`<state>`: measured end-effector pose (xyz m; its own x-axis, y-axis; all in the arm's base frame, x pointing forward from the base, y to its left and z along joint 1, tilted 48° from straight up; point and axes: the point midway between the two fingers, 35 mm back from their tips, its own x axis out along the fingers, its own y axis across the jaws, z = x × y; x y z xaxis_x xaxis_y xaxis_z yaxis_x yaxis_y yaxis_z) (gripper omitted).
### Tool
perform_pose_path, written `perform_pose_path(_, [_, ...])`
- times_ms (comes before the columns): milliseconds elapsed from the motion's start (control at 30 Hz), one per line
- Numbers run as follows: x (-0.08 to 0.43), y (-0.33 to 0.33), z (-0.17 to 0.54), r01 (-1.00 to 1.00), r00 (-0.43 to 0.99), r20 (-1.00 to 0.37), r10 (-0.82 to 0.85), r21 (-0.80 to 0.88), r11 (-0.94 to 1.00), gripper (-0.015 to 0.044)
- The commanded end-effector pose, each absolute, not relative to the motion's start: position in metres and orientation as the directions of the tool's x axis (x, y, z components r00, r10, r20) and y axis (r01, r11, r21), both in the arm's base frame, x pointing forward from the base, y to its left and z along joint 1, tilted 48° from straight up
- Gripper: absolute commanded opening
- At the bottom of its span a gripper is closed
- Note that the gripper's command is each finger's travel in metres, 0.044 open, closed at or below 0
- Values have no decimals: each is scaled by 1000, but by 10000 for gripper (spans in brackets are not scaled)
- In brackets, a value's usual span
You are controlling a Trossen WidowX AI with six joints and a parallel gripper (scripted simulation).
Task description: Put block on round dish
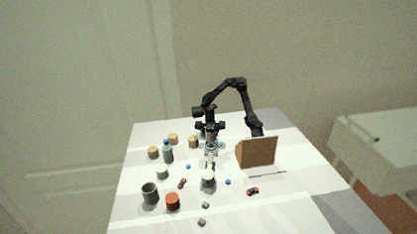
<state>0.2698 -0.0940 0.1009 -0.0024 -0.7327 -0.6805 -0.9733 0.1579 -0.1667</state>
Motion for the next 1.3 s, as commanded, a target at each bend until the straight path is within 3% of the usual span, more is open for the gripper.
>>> perform_pose_path(0, [272,-90,107,-971,9,-677,-736,-182,156,0])
perform_pose_path(1267, [266,-79,117,-973,-2,-675,-737,-167,156,0])
